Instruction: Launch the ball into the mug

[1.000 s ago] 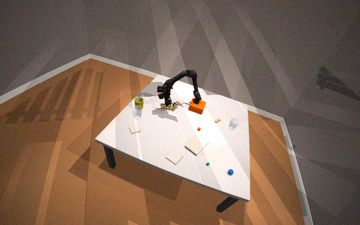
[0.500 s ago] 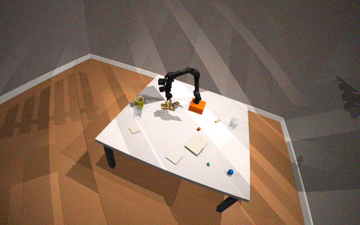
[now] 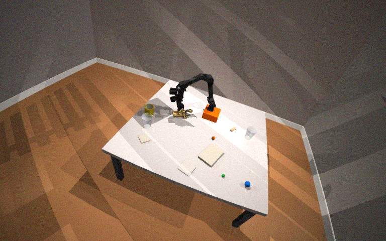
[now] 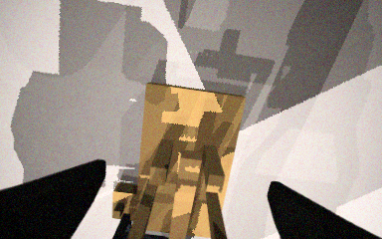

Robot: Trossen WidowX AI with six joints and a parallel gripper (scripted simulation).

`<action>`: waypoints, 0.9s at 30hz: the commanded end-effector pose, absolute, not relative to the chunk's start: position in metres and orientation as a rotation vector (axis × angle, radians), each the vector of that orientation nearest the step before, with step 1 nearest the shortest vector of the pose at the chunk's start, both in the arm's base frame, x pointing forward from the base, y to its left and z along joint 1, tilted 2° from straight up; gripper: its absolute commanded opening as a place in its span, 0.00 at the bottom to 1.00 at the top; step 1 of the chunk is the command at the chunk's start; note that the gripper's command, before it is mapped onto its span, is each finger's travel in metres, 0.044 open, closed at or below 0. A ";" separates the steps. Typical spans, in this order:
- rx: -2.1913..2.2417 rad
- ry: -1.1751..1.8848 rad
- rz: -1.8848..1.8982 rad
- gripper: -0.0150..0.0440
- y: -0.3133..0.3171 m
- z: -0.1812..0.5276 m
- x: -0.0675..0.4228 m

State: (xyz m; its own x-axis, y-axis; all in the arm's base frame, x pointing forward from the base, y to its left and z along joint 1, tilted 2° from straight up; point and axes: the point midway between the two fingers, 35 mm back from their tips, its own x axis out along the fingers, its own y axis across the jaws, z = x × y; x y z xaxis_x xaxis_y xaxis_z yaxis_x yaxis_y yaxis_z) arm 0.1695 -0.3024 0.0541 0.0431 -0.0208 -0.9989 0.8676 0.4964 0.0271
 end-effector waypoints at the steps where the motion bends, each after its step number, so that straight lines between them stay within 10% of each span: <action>1: 0.822 1.369 -0.812 1.00 -0.302 0.046 0.169; 27: 0.822 1.369 -0.811 1.00 -0.302 0.004 0.170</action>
